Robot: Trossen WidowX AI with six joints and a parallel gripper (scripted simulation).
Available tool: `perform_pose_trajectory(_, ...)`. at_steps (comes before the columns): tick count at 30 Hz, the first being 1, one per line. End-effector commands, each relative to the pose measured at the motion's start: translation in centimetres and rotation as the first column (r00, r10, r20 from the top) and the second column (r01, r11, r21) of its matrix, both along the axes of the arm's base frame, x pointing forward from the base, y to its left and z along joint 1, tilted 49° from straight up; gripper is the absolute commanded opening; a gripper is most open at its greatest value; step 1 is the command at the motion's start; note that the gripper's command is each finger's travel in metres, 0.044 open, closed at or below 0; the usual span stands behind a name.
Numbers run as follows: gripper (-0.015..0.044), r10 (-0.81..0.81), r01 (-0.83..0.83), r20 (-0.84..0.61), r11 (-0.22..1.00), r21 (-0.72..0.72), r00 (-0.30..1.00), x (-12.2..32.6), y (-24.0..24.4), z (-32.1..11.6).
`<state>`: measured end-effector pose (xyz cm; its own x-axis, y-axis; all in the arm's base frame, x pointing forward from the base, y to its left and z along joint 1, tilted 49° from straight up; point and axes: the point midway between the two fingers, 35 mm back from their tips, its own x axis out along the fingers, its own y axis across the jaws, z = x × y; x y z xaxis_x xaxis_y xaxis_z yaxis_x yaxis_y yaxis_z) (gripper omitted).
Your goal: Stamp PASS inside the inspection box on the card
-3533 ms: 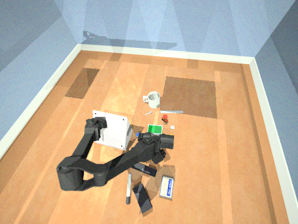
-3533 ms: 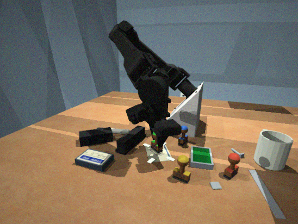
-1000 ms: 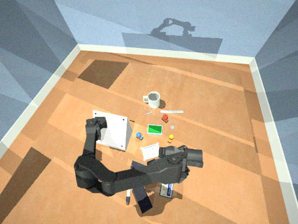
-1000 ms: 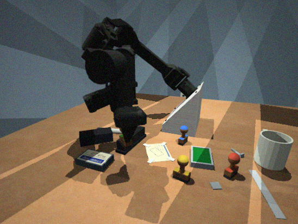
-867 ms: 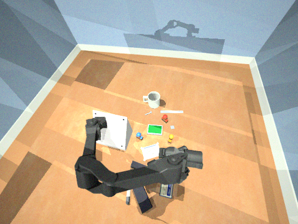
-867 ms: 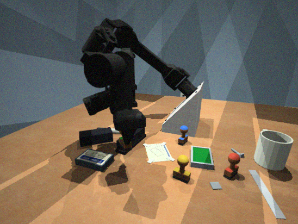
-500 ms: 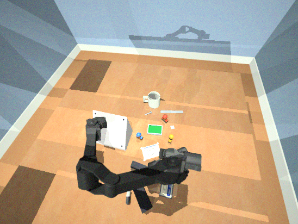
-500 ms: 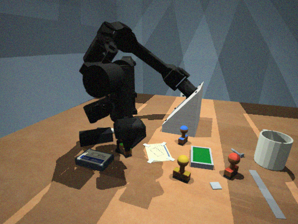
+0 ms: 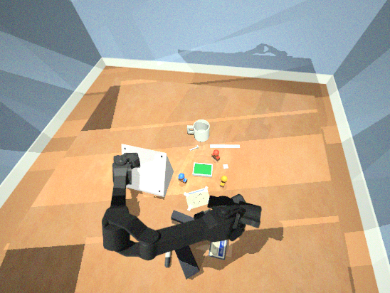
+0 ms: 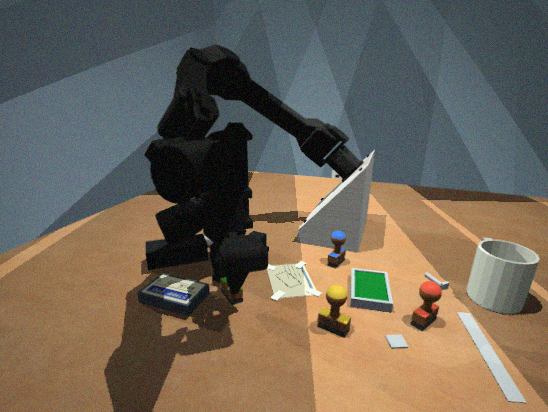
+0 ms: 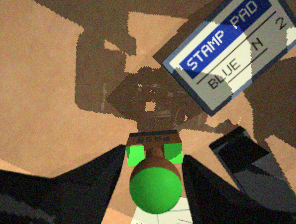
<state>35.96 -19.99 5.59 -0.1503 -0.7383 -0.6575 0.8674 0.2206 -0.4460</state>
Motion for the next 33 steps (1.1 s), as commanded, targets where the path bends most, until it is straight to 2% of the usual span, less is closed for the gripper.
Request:
perform_pose_trajectory(1, 0.0, 0.005, -0.005, -0.003, 1.0, -0.004, 1.0, -0.1, -0.5, -0.4)
perform_pose_trajectory(9, 0.0, 0.005, -0.005, -0.004, 1.0, -0.005, 1.0, -0.4, -1.3, -1.1)
perform_pose_trajectory(19, 0.0262, -0.001, 0.001, -0.001, 1.0, -0.002, 1.0, -0.3, -1.1, -0.9)
perform_pose_trajectory(23, 0.0262, 0.0, 0.0, 0.0, 1.0, 0.001, 1.0, 0.0, -0.3, -0.3)
perform_pose_trajectory(28, 0.0262, 0.004, -0.004, -0.002, 1.0, 0.004, 1.0, 1.4, 5.8, 4.9)
perform_pose_trajectory(33, 0.0262, 0.005, -0.005, -0.003, 1.0, 0.0, 1.0, 1.4, 7.7, 6.7)
